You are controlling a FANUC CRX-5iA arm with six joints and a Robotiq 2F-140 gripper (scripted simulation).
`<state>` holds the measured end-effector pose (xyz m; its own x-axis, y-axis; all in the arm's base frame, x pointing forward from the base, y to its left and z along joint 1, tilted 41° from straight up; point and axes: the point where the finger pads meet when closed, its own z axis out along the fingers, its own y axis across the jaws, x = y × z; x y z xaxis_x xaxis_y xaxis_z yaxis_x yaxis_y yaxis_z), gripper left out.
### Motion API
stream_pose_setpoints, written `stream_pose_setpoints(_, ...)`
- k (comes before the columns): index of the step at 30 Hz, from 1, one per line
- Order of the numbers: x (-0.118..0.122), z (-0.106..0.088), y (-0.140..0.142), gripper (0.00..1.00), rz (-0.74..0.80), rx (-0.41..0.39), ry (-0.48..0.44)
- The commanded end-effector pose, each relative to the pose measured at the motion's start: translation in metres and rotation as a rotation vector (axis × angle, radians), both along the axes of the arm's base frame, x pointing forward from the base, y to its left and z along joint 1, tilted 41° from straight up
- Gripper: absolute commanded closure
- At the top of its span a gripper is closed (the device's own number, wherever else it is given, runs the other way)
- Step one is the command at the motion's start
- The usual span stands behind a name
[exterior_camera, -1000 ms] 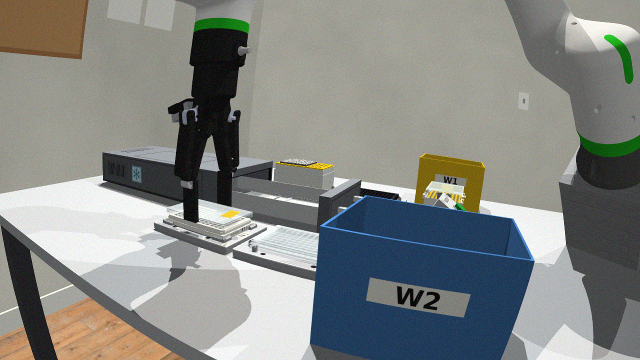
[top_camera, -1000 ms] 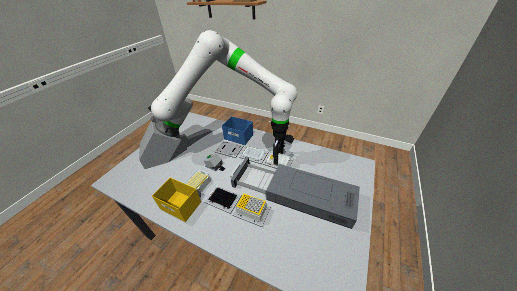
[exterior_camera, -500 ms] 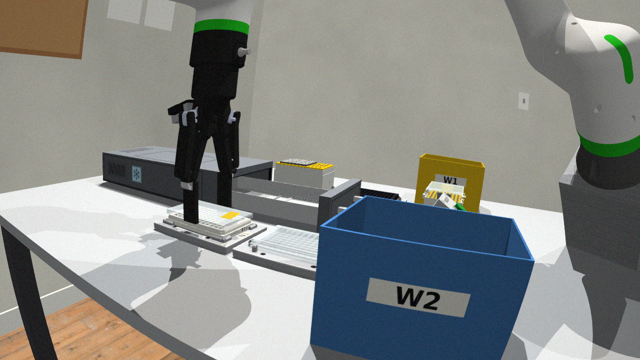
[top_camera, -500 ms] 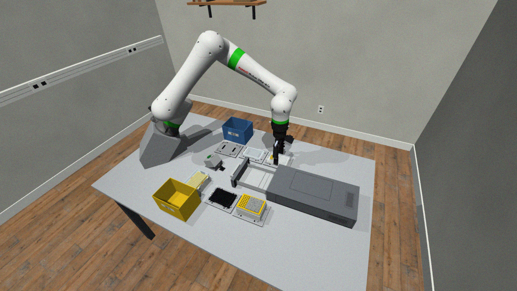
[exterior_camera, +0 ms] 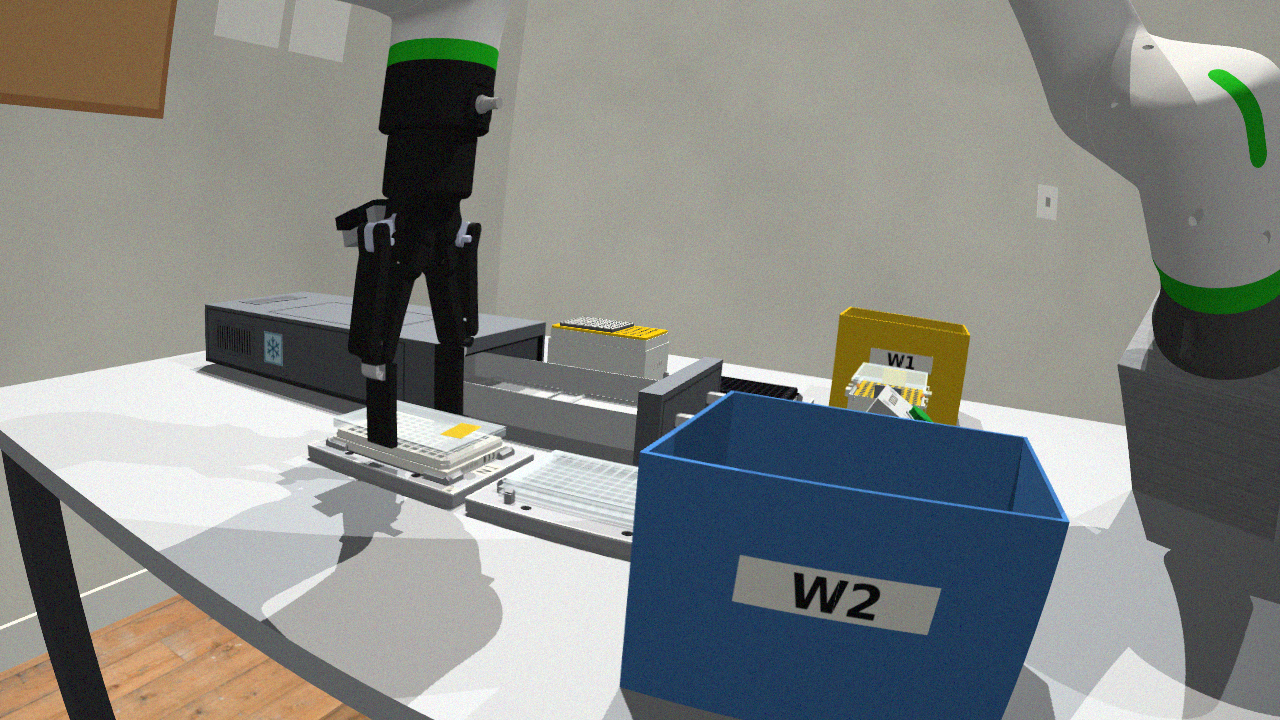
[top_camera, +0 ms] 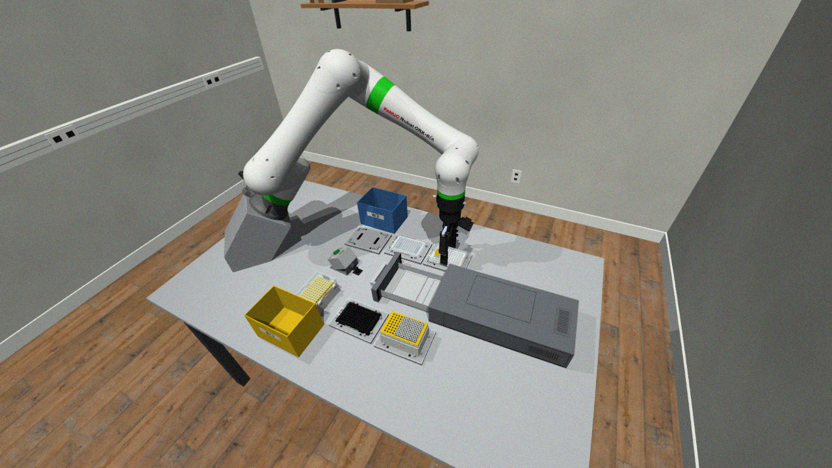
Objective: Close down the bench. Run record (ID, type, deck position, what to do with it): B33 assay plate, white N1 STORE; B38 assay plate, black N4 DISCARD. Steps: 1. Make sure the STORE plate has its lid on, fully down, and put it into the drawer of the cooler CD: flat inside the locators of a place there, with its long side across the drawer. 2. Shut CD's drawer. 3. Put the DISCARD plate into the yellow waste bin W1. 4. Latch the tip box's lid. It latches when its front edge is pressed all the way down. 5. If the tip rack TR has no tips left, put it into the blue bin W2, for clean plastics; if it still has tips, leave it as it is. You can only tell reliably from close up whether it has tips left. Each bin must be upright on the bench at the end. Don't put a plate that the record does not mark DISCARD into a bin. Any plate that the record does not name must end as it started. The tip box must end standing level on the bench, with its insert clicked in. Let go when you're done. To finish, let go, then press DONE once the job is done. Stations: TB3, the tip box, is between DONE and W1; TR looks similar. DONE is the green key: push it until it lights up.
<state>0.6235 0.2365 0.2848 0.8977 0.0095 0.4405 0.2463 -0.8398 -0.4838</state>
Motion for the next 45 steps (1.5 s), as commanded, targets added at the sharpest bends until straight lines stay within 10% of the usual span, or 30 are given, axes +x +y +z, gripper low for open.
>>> stream_pose_setpoints(1, 0.0003, 0.0013, -0.0006, 0.90, -0.001, 0.000, -0.002)
stream_pose_setpoints(45, 0.0028, -0.0037, 0.0030, 0.90, -0.001, 0.000, -0.002)
